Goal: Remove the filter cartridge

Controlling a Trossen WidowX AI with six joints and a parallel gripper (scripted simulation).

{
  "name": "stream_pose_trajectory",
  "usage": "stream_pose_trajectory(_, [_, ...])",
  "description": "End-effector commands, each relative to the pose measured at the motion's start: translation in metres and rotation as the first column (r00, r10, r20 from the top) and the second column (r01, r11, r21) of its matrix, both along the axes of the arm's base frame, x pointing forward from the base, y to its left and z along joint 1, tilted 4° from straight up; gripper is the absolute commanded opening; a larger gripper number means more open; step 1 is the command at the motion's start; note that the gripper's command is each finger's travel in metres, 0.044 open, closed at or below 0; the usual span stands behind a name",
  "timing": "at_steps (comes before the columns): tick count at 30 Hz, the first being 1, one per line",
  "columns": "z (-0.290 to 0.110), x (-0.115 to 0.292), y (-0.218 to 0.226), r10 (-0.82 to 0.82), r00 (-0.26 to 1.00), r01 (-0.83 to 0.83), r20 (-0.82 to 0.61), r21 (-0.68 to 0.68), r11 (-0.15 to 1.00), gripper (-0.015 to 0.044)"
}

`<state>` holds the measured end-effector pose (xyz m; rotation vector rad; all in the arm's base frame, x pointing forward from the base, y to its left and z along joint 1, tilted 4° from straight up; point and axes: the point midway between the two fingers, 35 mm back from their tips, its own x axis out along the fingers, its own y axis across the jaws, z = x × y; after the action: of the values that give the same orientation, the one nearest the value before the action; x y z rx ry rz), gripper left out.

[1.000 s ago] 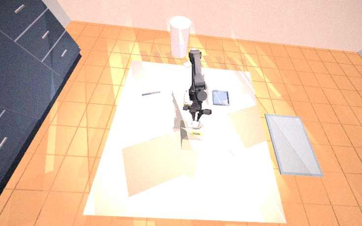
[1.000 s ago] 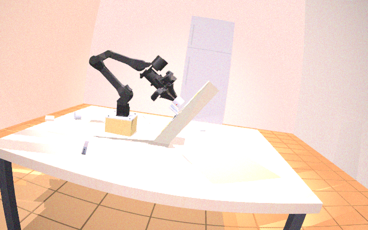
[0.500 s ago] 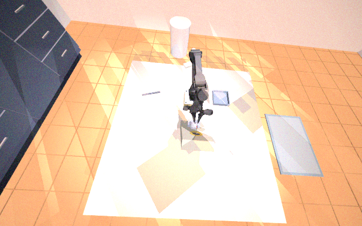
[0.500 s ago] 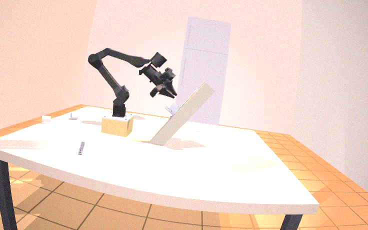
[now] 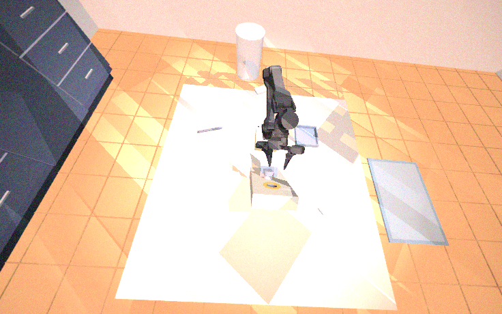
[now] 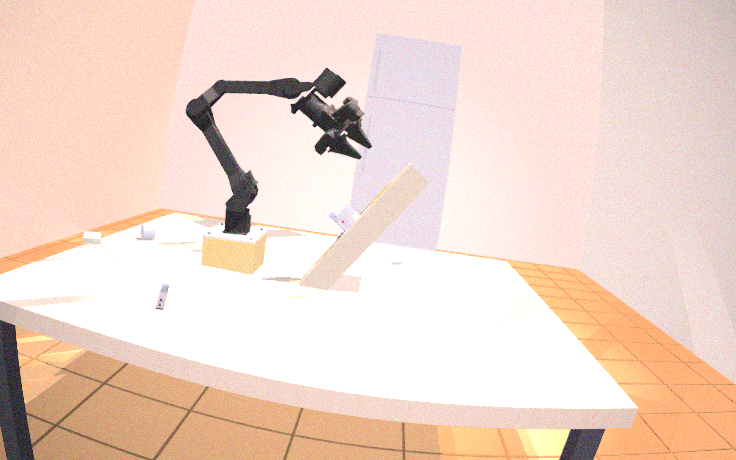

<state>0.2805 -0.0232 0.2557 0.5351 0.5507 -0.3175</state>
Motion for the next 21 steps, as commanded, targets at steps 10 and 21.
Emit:
stream_pose_trajectory(10, [-0.097,-0.037,-0.005,0.259,0.833,-0.396,-0.489,-0.200,0.896,0.0305])
stream_pose_trajectory(21, [-0.112,-0.038,-0.006,0.280,0.803,-0.436,-0.527,-0.198,0.878,0.0305])
